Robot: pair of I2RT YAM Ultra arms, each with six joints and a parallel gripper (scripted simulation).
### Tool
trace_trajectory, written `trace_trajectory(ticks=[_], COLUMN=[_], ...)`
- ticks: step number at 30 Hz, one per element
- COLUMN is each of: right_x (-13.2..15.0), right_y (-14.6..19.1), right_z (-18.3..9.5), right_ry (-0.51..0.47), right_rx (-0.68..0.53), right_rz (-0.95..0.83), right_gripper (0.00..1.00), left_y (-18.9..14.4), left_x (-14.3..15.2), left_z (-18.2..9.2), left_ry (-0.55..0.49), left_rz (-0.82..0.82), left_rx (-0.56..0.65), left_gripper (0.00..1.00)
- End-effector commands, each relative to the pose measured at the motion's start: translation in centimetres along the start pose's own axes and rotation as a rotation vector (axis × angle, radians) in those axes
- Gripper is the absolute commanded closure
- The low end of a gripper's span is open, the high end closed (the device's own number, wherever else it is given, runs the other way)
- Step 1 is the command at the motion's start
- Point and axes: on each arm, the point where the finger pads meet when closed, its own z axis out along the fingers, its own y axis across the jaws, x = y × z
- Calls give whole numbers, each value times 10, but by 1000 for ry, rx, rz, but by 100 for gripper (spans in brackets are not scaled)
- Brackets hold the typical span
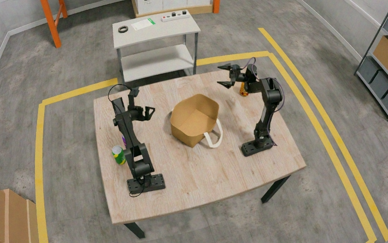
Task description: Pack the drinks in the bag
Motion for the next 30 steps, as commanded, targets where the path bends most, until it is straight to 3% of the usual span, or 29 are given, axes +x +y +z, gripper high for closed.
trace_trajectory(ticks=[1,17,18,24,30], right_x=[-4,-4,-24,-26,-38], right_y=[-2,-2,-9,-25,-55], right_z=[0,0,3,5,2], right_ry=[-4,-4,-17,12,60], right_rx=[2,2,17,101,266], right_rz=[-12,-12,-56,-10,53], right_gripper=[0,0,0,0,0], left_y=[-2,-2,-7,1,17], left_x=[-5,-5,-24,-35,-58], left_z=[-2,-2,-9,-10,-16], left_ry=[-13,-13,-54,-74,-125], left_rz=[18,18,74,105,154], left_rx=[-1,-1,-18,-82,-211], left_gripper=[0,0,0,0,0])
